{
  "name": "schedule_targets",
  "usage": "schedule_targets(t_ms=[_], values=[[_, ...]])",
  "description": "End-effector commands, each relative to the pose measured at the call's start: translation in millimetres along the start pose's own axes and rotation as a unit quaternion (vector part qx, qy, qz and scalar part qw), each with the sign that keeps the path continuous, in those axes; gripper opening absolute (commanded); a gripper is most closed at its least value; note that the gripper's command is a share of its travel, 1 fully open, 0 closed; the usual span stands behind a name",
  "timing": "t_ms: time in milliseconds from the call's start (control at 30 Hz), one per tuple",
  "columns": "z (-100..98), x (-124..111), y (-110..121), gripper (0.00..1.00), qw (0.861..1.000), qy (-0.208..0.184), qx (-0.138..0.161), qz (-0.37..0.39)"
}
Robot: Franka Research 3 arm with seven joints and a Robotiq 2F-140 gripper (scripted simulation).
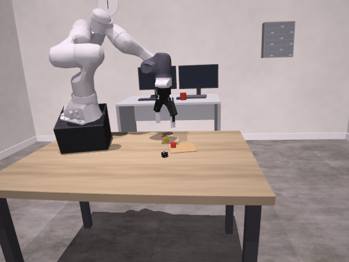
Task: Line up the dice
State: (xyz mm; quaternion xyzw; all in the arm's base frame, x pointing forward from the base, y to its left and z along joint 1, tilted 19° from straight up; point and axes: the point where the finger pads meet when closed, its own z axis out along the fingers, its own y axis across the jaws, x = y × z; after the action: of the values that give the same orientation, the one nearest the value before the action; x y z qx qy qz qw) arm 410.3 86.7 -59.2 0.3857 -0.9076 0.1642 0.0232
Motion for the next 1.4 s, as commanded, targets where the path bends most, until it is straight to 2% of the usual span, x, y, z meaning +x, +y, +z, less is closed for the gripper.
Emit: schedule_targets(t_ms=[0, 367, 600, 700, 867, 1033, 1067, 1367], values=[[-0.4, -2.8, 3.9, 1.00, 0.996, 0.002, 0.001, 0.086], [-0.6, -6.7, 9.9, 1.00, 0.987, -0.002, 0.001, 0.163], [-0.8, -9.9, 14.7, 1.00, 0.975, -0.006, 0.000, 0.222], [-0.8, -10.1, 15.1, 1.00, 0.974, -0.006, 0.000, 0.226], [-1.1, -13.2, 19.4, 1.00, 0.961, -0.010, -0.002, 0.277], [-1.2, -14.1, 20.6, 1.00, 0.956, -0.011, -0.002, 0.292], [-1.2, -14.1, 20.6, 0.25, 0.956, -0.011, -0.002, 0.292], [-1.2, -14.1, 20.6, 0.25, 0.956, -0.011, -0.002, 0.292]])
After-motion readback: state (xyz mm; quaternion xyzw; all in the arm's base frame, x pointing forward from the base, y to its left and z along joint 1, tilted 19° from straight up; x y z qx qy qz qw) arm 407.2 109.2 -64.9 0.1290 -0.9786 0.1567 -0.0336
